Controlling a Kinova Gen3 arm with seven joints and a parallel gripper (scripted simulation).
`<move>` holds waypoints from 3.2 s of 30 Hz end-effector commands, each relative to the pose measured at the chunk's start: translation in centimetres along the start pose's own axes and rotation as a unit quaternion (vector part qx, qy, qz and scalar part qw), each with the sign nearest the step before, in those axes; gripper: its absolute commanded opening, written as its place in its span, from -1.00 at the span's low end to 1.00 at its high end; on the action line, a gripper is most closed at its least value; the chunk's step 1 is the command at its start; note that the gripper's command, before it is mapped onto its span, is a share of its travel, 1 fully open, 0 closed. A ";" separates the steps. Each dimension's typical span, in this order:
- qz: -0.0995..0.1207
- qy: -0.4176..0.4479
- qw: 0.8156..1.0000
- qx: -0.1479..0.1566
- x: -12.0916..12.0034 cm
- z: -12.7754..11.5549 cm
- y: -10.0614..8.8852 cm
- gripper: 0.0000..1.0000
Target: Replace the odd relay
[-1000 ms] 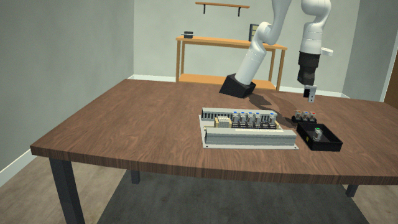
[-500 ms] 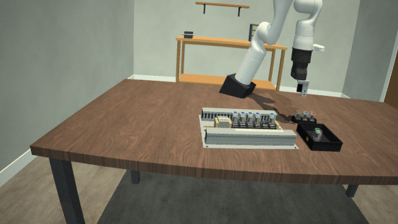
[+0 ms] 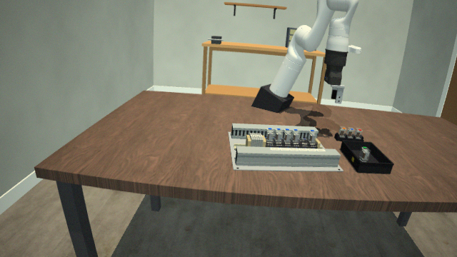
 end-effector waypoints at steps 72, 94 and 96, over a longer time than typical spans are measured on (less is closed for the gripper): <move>-0.007 0.004 1.000 -0.011 1.4 0.0 0.0 1.00; -0.007 0.004 1.000 -0.011 1.4 0.0 0.0 1.00; -0.007 0.004 1.000 -0.011 1.4 0.0 0.0 1.00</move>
Point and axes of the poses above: the point where the finger pads meet when closed, its own y axis out along the fingers, its own x axis across the jaws, z = x × y, the point moved 7 cm from there along -y, back along the fingers, and after that the axes turned 14 degrees about -y, right-handed, at the moved point
